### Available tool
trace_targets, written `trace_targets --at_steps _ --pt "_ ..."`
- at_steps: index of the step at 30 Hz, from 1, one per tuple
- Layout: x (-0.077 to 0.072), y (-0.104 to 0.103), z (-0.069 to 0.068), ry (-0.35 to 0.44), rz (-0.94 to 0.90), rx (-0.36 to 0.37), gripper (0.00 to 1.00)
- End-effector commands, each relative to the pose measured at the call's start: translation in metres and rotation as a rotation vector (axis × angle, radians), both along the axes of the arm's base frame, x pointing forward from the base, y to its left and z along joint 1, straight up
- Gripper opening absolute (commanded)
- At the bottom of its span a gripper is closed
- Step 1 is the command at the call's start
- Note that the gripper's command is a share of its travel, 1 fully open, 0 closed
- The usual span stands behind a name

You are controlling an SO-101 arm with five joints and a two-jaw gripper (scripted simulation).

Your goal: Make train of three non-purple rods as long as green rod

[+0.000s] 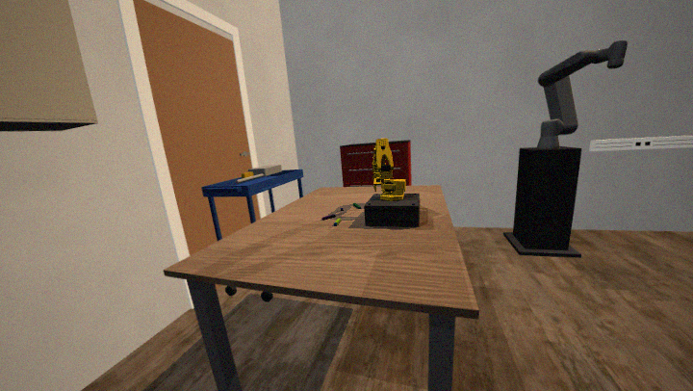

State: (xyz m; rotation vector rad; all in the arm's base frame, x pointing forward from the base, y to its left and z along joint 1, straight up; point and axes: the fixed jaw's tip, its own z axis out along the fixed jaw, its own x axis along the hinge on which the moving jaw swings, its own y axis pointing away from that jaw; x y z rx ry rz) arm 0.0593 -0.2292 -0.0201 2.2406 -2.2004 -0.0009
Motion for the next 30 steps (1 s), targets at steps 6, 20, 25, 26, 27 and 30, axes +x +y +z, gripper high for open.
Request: trace_targets --at_steps 6,20,25,26,27,30 --pt "-0.0026 0.0028 -0.0039 0.006 0.002 0.026 0.19" --pt "-0.0063 0.0019 -0.0041 0.006 0.007 0.028 0.19" --pt "-0.0063 0.0019 -0.0041 0.006 0.007 0.028 0.19" --pt "-0.0063 0.0019 -0.0041 0.006 0.007 0.028 0.19" --pt "-0.0063 0.0019 -0.0041 0.006 0.007 0.028 0.19" --pt "-0.0063 0.0019 -0.0041 0.006 0.007 0.028 0.19"
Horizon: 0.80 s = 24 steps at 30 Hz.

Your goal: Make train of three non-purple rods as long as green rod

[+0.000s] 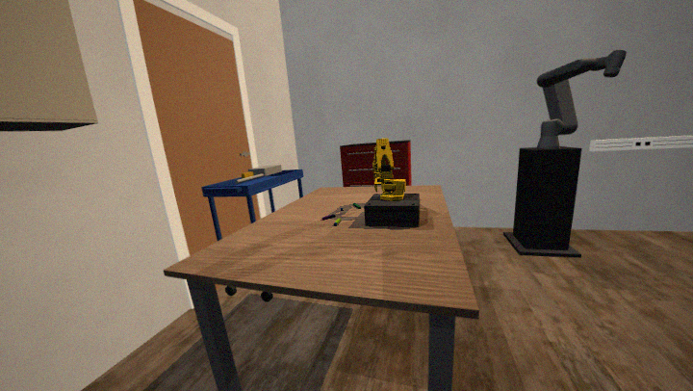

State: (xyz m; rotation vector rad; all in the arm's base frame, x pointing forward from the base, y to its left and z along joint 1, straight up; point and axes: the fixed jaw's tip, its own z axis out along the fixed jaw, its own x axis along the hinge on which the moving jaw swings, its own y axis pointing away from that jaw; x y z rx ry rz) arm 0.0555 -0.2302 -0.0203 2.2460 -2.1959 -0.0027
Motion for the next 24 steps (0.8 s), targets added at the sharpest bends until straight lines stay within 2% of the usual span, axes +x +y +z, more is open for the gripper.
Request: trace_targets --at_steps 1,11,24 --pt "-0.003 0.003 -0.004 0.006 0.002 0.026 0.19" --pt "-0.002 0.003 -0.007 0.006 0.002 0.026 0.19" --pt "-0.002 0.002 -0.024 0.006 0.002 0.026 0.19"
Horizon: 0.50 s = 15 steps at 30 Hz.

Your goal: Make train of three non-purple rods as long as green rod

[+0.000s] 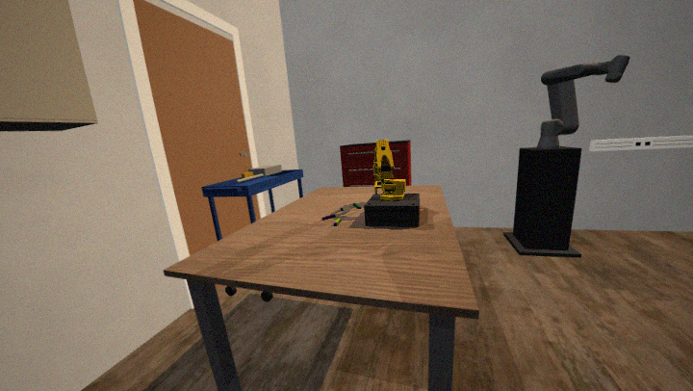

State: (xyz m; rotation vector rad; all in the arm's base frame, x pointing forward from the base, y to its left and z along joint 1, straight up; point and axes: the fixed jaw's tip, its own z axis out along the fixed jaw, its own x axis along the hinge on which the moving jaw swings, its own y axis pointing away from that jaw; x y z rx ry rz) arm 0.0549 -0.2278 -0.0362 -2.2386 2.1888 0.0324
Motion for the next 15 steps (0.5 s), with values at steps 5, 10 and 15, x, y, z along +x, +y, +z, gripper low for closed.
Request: trace_targets --at_steps 5,10,15 --pt "-0.002 0.000 -0.018 0.000 0.002 0.005 0.19" --pt "-0.002 0.000 -0.028 0.000 0.002 0.005 0.19" --pt "-0.002 0.001 -0.032 0.000 0.002 0.005 0.19"
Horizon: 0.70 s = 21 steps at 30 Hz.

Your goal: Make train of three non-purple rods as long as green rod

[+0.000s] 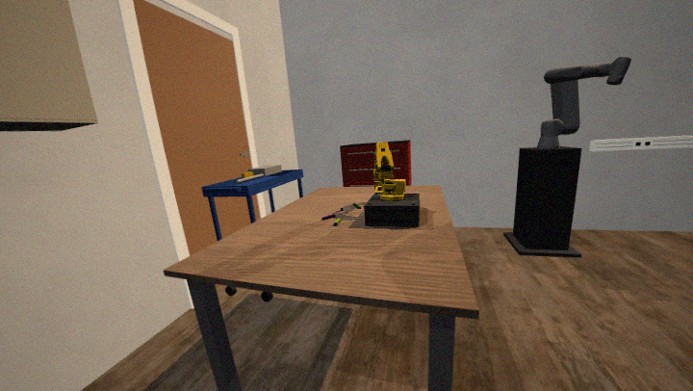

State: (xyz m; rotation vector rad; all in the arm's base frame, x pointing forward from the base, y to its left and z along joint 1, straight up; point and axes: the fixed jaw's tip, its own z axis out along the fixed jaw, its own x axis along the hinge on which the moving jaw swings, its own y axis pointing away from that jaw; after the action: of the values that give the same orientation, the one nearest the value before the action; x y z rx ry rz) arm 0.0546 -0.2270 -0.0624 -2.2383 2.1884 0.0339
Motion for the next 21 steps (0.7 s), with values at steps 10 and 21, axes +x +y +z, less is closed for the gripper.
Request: trace_targets --at_steps 10,21 --pt "-0.0019 0.0007 -0.0119 -0.001 0.002 0.004 0.19" --pt "-0.0010 -0.0025 -0.0123 -0.006 0.002 -0.016 0.19"
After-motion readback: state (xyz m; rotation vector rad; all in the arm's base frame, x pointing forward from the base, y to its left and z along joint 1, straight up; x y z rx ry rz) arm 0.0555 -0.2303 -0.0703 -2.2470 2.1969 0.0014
